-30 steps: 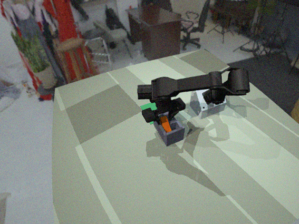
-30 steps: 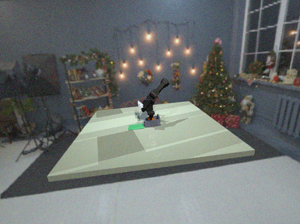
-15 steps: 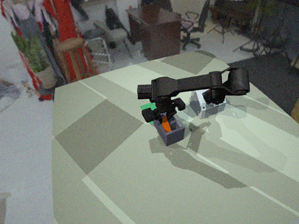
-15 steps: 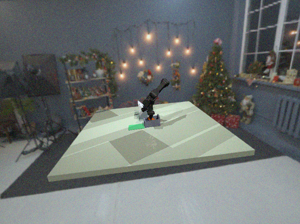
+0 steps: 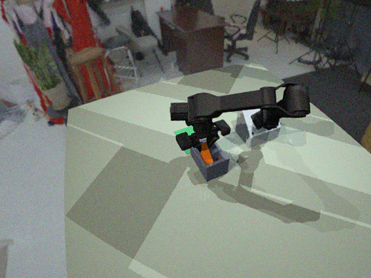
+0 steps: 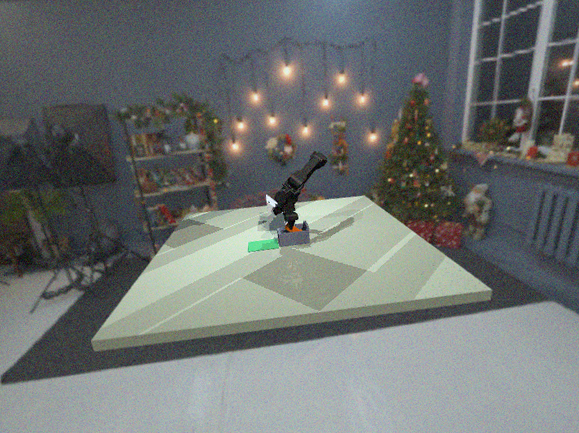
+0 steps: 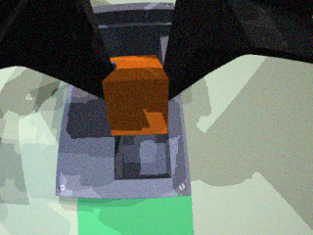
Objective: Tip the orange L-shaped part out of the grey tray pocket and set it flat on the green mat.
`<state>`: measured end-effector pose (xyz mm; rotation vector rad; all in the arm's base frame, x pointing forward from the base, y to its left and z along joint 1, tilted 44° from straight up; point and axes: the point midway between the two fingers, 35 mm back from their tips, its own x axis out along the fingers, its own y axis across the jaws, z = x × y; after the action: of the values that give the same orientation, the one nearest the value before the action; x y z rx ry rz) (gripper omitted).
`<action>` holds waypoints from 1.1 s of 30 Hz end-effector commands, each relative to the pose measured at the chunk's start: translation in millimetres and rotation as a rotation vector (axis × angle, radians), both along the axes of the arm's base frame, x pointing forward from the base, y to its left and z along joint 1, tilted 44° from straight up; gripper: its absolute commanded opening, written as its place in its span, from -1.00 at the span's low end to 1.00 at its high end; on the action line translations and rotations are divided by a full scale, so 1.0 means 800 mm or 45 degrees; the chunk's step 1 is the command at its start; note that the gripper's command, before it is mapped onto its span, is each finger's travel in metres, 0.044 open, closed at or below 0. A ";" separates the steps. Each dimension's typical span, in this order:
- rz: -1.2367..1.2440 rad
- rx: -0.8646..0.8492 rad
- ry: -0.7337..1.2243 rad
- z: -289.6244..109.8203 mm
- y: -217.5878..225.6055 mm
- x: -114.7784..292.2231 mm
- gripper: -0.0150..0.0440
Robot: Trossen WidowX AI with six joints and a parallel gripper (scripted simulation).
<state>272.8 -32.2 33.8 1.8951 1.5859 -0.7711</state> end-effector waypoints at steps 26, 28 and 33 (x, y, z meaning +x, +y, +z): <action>0.002 -0.001 0.000 0.040 -0.037 -0.008 -0.49; 0.002 -0.001 0.000 0.043 -0.040 -0.008 -0.49; 0.002 -0.001 0.001 0.050 -0.046 -0.009 -0.49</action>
<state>265.6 -66.7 70.8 1.8981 1.5861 -0.7740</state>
